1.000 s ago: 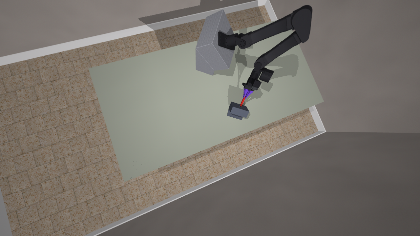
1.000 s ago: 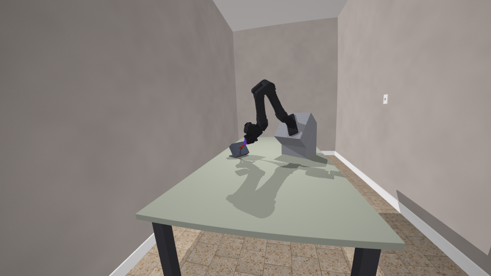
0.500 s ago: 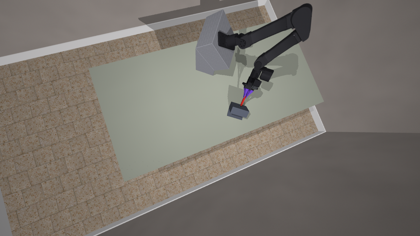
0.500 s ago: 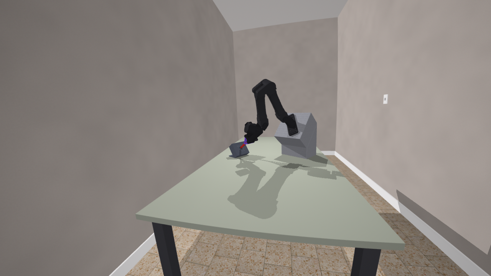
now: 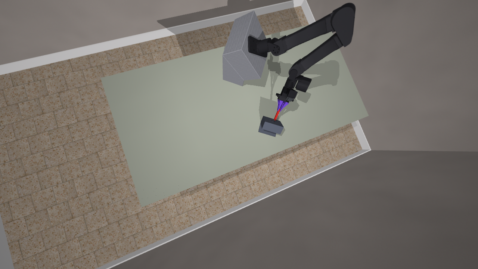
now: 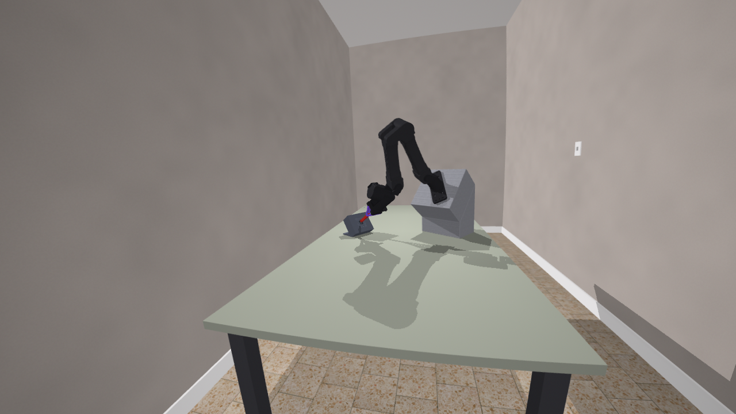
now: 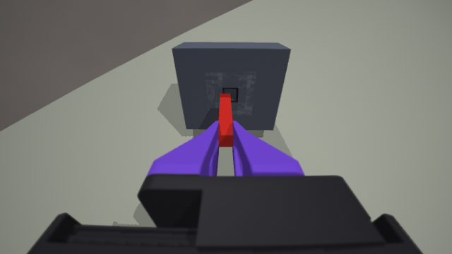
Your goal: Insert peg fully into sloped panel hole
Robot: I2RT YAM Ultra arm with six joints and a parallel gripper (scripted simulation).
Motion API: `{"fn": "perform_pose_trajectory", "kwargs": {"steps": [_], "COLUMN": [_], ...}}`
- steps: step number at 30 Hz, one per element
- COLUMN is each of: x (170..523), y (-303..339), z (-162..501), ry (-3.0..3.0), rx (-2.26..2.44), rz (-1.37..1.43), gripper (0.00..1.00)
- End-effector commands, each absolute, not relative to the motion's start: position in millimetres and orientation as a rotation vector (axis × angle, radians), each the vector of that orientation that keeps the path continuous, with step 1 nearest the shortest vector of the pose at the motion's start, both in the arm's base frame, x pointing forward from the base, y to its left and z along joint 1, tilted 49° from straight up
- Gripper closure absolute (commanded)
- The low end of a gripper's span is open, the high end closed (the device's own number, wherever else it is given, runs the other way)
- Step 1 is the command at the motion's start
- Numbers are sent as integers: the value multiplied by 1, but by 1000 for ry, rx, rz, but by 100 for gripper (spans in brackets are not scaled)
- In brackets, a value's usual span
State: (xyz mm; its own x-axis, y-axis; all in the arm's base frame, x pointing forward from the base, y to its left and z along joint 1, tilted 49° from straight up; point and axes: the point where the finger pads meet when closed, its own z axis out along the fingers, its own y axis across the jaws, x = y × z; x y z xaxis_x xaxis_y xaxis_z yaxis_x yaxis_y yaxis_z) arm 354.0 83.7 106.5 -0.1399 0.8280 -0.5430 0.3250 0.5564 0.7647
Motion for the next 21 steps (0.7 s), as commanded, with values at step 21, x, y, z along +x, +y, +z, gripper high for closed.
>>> {"fn": "perform_pose_trajectory", "kwargs": {"steps": [21], "x": [352], "y": [75], "z": [98], "ry": [1717], "rx": [984], "rz": [549], "gripper": [100]}}
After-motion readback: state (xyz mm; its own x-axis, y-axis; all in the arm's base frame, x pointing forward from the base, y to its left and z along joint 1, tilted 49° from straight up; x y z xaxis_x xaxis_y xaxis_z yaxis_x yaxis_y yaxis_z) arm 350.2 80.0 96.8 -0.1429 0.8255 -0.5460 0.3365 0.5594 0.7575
